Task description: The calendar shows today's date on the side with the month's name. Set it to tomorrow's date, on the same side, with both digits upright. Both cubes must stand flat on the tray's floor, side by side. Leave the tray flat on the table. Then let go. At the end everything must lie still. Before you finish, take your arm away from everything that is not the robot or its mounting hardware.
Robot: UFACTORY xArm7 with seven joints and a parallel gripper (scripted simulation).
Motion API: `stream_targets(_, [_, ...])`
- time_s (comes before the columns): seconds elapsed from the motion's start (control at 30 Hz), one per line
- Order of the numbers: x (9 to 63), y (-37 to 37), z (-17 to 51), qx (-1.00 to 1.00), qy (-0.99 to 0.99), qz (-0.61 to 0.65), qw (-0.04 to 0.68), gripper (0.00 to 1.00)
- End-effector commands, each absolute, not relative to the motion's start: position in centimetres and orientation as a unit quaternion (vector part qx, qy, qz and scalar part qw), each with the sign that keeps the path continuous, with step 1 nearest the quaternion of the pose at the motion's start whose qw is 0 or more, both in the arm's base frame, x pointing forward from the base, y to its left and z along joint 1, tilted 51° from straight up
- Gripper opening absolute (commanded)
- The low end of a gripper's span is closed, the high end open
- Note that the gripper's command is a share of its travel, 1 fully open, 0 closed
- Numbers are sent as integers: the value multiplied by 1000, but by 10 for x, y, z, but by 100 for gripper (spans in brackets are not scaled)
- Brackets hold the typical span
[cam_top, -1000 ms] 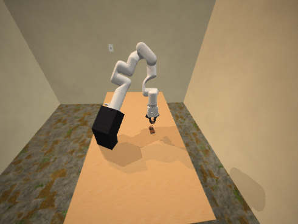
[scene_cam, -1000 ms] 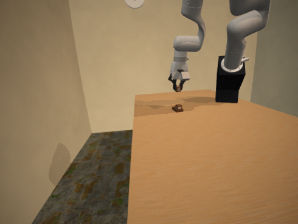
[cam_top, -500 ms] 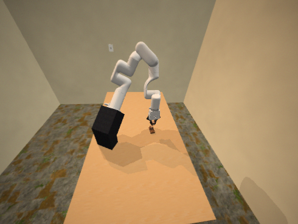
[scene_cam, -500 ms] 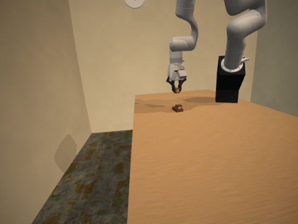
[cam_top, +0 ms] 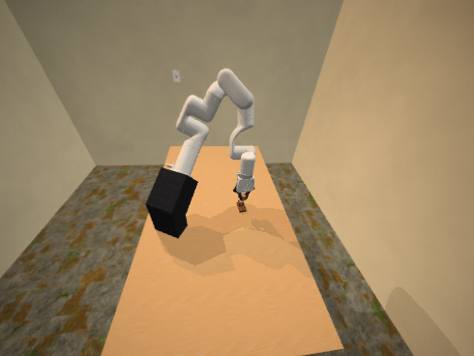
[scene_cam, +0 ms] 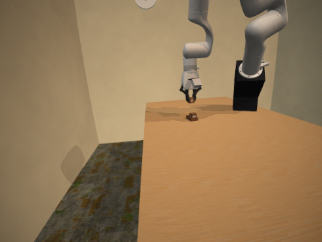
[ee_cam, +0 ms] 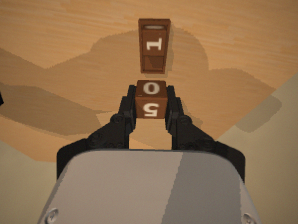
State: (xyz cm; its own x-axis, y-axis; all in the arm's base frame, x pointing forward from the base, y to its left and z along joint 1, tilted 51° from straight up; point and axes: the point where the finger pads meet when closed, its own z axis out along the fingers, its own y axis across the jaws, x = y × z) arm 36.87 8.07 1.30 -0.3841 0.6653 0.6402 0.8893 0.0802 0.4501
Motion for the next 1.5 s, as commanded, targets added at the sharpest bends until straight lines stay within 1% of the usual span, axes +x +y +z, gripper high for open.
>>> stream_targets(0.0, [374, 90, 4, -539, -722, -413, 134, 29])
stream_targets(0.53, [384, 115, -18, -539, -722, -413, 134, 29])
stream_targets(1.47, [385, 116, -19, -539, -722, -413, 134, 29])
